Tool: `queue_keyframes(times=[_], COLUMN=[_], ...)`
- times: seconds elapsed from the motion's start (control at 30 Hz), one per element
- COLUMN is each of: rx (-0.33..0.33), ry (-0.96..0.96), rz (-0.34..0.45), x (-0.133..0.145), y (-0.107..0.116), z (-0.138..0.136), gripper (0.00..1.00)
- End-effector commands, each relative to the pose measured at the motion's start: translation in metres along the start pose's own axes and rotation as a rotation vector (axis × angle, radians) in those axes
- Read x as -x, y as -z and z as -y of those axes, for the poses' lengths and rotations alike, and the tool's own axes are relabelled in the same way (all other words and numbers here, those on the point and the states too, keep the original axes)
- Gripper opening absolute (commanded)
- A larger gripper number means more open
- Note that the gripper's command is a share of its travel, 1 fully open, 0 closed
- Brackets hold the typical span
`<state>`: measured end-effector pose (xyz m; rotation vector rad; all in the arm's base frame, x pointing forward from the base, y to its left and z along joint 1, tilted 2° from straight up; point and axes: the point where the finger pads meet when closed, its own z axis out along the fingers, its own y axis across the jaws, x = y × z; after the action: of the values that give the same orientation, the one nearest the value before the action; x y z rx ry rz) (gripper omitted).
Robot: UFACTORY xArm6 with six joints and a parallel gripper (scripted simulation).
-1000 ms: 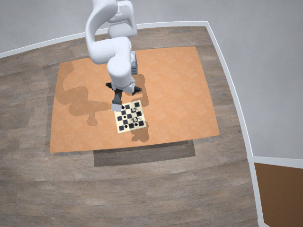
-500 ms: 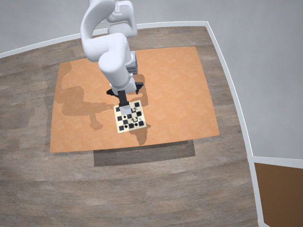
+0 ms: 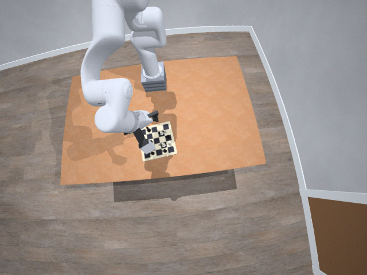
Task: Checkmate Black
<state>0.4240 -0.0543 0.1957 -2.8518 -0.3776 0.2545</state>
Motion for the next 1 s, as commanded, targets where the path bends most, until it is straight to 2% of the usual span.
queue_keyframes(times=[0.0, 0.03, 0.07, 0.1, 0.17, 0.2, 0.23, 0.27, 0.3, 0.33, 0.37, 0.4, 0.43, 0.47, 0.5, 0.53, 0.57, 0.6, 0.63, 0.67, 0.73, 0.8, 0.83, 0.93, 0.97], rx=[-0.104, -0.154, -0.154, -0.204, -0.204, -0.253, -0.253, -0.3, -0.3, -0.347, -0.347, -0.392, -0.392, -0.434, -0.434, -0.474, -0.474, -0.512, -0.512, -0.546, -0.546, -0.607, -0.607, -0.655, -0.655], ry=[0.087, 0.129, 0.129, 0.172, 0.172, 0.214, 0.214, 0.256, 0.256, 0.298, 0.298, 0.339, 0.339, 0.379, 0.379, 0.419, 0.419, 0.457, 0.457, 0.495, 0.495, 0.568, 0.568, 0.635, 0.635], rz=[0.035, 0.035, 0.035, 0.029, 0.029, 0.019, 0.019, 0.003, 0.003, -0.017, -0.017, -0.041, -0.041, -0.069, -0.069, -0.101, -0.101, -0.136, -0.136, -0.173, -0.173, -0.256, -0.256, -0.345, -0.345], x=[-0.005, -0.006, -0.006, -0.007, -0.007, -0.007, -0.007, -0.007, -0.007, -0.007, -0.007, -0.007, -0.007, -0.006, -0.006, -0.005, -0.005, -0.004, -0.004, -0.003, -0.003, 0.001, 0.001, 0.005, 0.005], y=[-0.008, -0.014, -0.014, -0.02, -0.02, -0.026, -0.026, -0.032, -0.032, -0.038, -0.038, -0.044, -0.044, -0.05, -0.05, -0.056, -0.056, -0.062, -0.062, -0.068, -0.068, -0.08, -0.08, -0.091, -0.091], z=[-0.02, -0.03, -0.03, -0.041, -0.041, -0.051, -0.051, -0.061, -0.061, -0.071, -0.071, -0.081, -0.081, -0.09, -0.09, -0.1, -0.1, -0.109, -0.109, -0.117, -0.117, -0.134, -0.134, -0.149, -0.149], gripper=[1.0, 1.0, 1.0, 1.0, 1.0, 1.0, 1.0, 1.0, 1.0, 1.0, 1.0, 1.0, 1.0, 1.0, 1.0, 1.0, 1.0, 1.0, 1.0, 1.0, 1.0, 1.0, 1.0, 1.0, 1.0])
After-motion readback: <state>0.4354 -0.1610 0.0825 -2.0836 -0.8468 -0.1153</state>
